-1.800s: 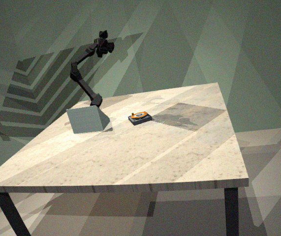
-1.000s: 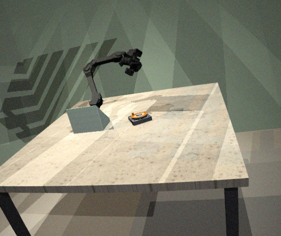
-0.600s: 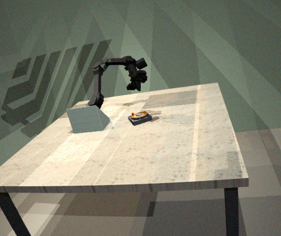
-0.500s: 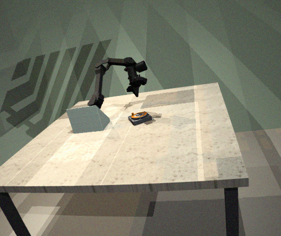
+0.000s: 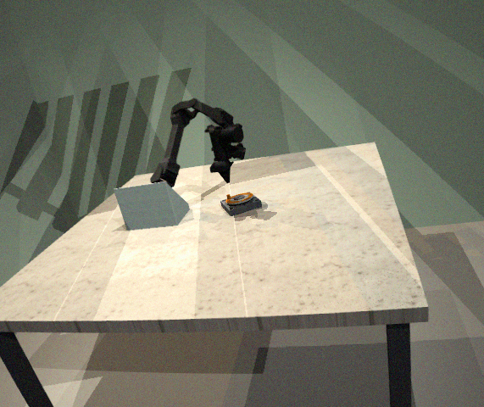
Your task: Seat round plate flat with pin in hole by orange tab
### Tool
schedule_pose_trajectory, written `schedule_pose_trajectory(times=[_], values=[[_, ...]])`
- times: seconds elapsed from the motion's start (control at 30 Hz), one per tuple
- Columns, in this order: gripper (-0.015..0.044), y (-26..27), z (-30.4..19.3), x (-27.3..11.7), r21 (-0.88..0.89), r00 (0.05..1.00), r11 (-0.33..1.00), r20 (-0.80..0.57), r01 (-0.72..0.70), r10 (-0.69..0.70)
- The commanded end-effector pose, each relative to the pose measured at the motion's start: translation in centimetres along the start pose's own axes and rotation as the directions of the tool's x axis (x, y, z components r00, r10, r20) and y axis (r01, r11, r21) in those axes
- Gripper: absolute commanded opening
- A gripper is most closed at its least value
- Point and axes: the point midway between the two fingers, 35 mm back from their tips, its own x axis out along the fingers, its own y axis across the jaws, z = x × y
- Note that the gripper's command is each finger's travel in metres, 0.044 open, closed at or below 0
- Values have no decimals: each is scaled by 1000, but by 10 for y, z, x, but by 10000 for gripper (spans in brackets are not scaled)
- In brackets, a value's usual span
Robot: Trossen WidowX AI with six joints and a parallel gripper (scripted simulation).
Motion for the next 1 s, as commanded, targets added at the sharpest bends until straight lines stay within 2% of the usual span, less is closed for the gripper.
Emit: schedule_pose_trajectory(times=[0.0, 0.13, 0.43, 0.97], values=[[0, 0, -1, 2, 27, 1000, 999, 0, -22, 22], [0, 0, -1, 8, 27, 1000, 999, 0, -22, 22], [0, 2, -1, 49, 27, 1000, 999, 1, -24, 24], [0, -12, -11, 50, 27, 1000, 999, 0, -23, 23]])
